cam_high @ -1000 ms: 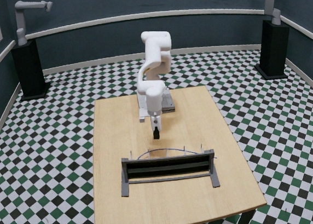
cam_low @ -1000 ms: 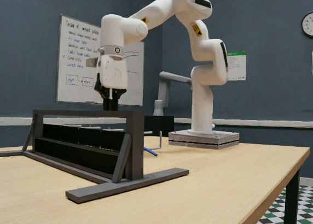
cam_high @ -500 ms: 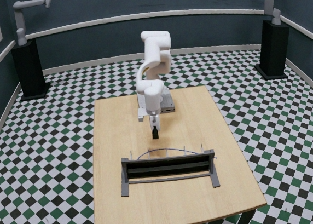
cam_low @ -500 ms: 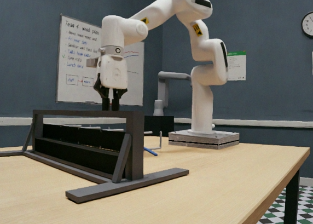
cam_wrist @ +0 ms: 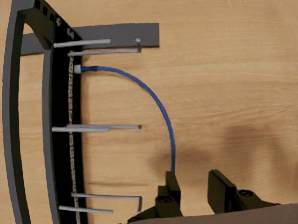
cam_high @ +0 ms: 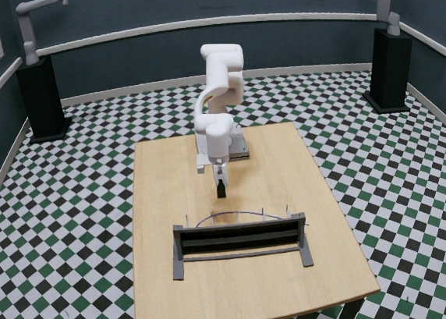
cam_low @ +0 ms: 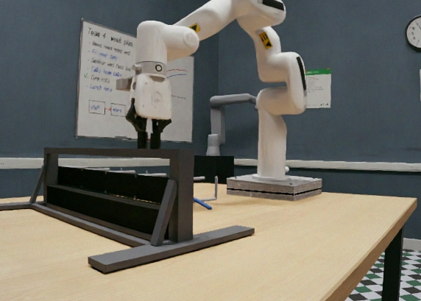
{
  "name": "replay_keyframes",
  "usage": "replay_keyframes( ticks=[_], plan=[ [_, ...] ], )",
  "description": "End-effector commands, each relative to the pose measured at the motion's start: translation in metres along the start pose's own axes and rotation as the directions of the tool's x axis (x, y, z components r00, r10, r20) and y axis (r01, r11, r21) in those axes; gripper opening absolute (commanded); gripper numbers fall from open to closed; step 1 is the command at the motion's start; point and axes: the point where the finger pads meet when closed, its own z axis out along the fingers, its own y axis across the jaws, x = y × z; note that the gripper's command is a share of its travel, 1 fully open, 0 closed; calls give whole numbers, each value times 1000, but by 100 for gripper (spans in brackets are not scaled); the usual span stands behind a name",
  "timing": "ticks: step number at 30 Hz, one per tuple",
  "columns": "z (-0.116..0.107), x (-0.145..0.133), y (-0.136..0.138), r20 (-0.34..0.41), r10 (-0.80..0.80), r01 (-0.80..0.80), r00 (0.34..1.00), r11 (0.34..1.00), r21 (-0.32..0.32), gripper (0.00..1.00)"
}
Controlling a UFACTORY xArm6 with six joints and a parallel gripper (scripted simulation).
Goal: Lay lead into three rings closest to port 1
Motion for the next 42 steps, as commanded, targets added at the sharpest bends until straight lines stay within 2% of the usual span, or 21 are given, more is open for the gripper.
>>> replay_keyframes(
  ticks=[1,18,30,42],
  plan=[
    [-2,0,-1,0,0,0,1000,1000,5,33],
    [7,0,-2,0,0,0,1000,1000,5,33],
    [30,1,-2,0,0,0,1000,1000,5,33],
    [65,2,-2,0,0,0,1000,1000,5,33]
  ],
)
